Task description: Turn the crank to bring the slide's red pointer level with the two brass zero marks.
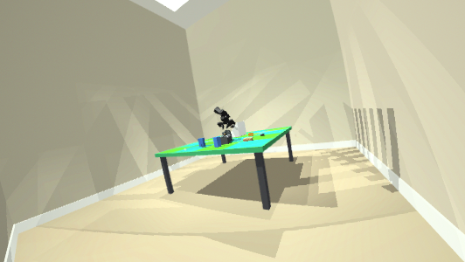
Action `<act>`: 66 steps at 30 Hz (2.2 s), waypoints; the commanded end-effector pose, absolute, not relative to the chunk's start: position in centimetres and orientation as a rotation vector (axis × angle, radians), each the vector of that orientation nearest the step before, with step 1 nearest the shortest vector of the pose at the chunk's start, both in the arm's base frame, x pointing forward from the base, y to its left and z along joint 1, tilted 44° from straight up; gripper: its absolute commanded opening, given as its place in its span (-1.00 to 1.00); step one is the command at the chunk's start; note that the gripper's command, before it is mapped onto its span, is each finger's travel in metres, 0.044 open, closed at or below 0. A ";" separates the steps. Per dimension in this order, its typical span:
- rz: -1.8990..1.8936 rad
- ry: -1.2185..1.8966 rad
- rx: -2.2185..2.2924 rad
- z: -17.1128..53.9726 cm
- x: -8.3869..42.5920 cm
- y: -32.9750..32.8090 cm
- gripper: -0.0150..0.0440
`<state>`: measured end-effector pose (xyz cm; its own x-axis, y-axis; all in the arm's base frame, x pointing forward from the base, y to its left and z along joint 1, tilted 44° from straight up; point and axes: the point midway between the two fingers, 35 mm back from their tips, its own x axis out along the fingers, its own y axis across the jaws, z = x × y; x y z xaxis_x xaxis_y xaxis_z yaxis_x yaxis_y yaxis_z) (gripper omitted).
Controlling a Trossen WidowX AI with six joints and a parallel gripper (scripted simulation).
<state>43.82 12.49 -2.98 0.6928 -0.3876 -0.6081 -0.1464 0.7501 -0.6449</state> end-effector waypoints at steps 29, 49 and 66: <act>-0.150 0.811 -0.729 -3.0 43.8 12.5 -0.49; -0.149 0.811 -0.729 -3.0 43.8 12.5 -0.05; -0.149 0.811 -0.729 -3.0 43.8 12.5 0.64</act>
